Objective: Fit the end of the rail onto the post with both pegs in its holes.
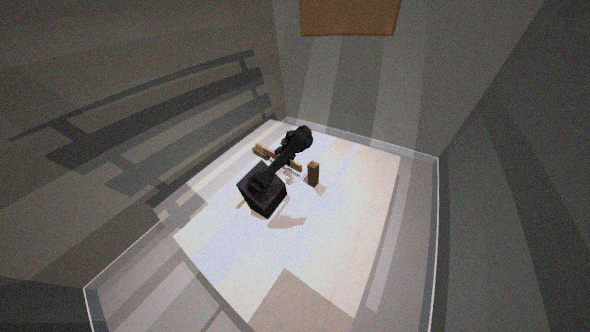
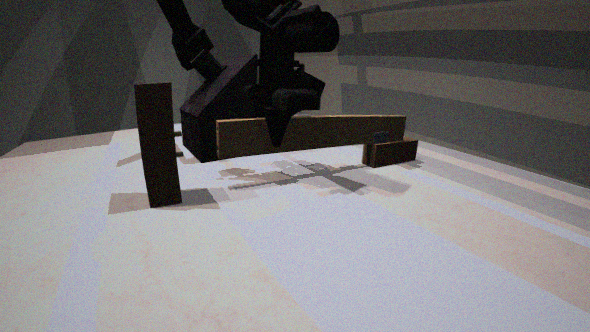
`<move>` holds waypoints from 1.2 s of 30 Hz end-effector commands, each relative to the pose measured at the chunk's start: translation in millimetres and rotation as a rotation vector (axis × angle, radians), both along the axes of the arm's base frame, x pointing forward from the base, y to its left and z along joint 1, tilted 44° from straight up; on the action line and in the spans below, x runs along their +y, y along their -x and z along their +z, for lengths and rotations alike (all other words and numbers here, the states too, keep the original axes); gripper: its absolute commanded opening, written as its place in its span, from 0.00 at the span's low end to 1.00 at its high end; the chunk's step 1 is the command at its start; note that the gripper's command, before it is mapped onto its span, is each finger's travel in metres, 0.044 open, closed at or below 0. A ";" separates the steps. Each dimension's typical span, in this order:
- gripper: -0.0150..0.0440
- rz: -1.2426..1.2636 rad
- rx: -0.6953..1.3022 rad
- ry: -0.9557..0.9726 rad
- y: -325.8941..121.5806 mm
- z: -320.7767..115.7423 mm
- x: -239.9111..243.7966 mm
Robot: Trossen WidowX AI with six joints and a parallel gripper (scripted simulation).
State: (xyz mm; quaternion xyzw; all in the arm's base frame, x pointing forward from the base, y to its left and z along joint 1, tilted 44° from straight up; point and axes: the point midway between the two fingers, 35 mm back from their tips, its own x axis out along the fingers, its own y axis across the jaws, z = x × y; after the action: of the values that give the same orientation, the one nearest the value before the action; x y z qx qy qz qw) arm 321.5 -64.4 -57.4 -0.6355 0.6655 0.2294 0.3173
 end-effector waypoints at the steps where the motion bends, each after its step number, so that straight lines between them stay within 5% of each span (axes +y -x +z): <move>1: 0.25 0.010 -0.007 -0.005 -1.5 2.4 3.1; 36: 0.25 0.010 -0.007 -0.005 0.1 7.7 -6.1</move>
State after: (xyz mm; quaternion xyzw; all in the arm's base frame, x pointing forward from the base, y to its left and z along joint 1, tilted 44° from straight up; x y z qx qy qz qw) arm 319.9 -71.2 -53.7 -0.6361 0.6638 0.2310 0.3186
